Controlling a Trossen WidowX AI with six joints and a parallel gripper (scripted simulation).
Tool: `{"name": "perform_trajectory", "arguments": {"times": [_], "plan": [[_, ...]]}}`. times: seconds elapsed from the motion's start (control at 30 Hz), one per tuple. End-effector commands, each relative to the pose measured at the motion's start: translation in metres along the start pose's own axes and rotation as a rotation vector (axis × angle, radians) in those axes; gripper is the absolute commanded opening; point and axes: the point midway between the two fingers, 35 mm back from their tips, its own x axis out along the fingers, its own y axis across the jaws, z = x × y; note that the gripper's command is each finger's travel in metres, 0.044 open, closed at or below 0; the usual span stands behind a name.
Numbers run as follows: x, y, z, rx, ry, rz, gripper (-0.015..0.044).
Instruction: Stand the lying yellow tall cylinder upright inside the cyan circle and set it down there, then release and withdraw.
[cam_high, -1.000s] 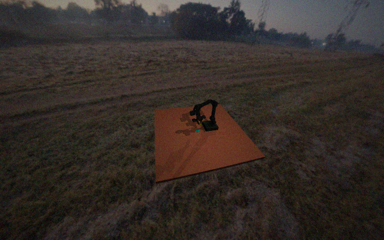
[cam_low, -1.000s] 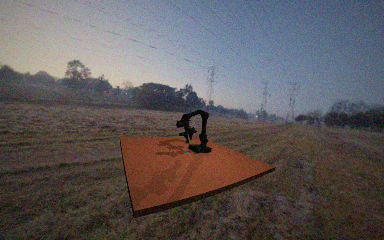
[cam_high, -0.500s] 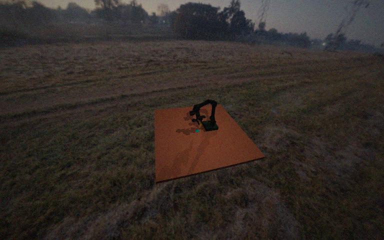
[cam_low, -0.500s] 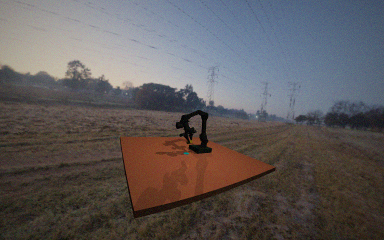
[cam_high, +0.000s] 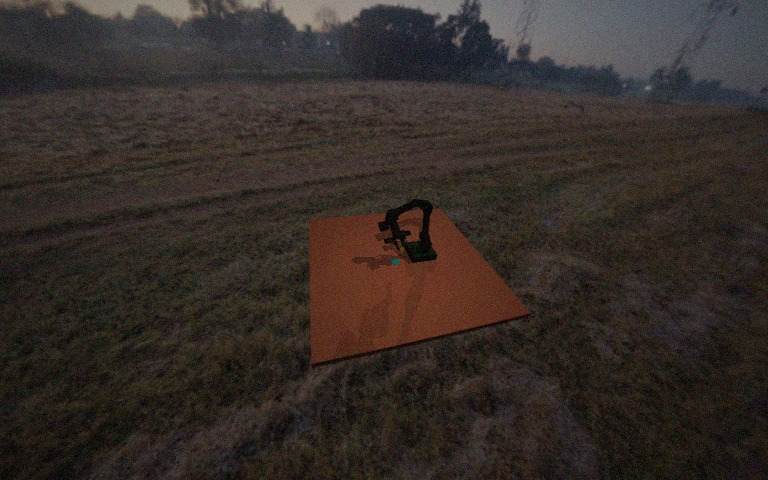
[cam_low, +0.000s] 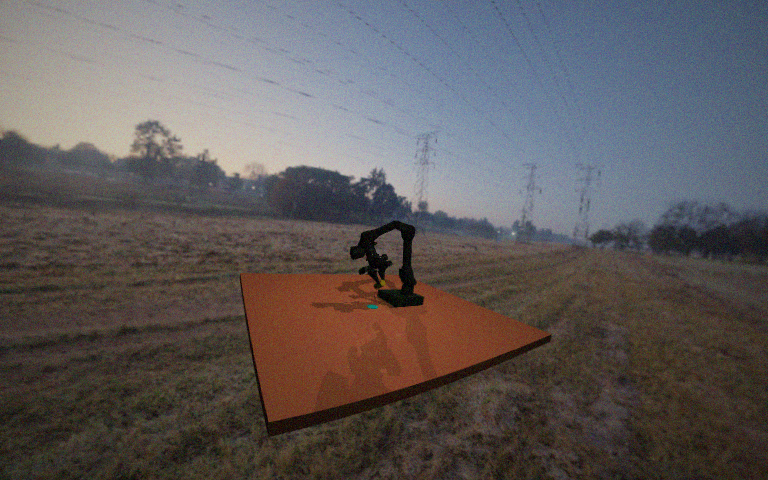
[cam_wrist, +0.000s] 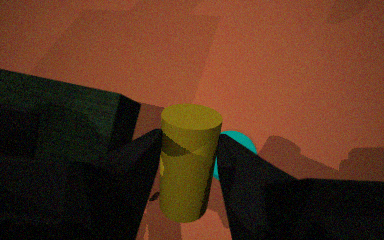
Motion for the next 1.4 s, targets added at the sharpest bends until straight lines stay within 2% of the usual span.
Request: {"name": "perform_trajectory", "arguments": {"times": [0.0,1.37], "plan": [[0.0015,0.0017,0.0002,-0.002,-0.03,0.007,0.0105],[-0.005,0.0012,-0.0017,-0.037,-0.33,-0.05,0.0105]]}}
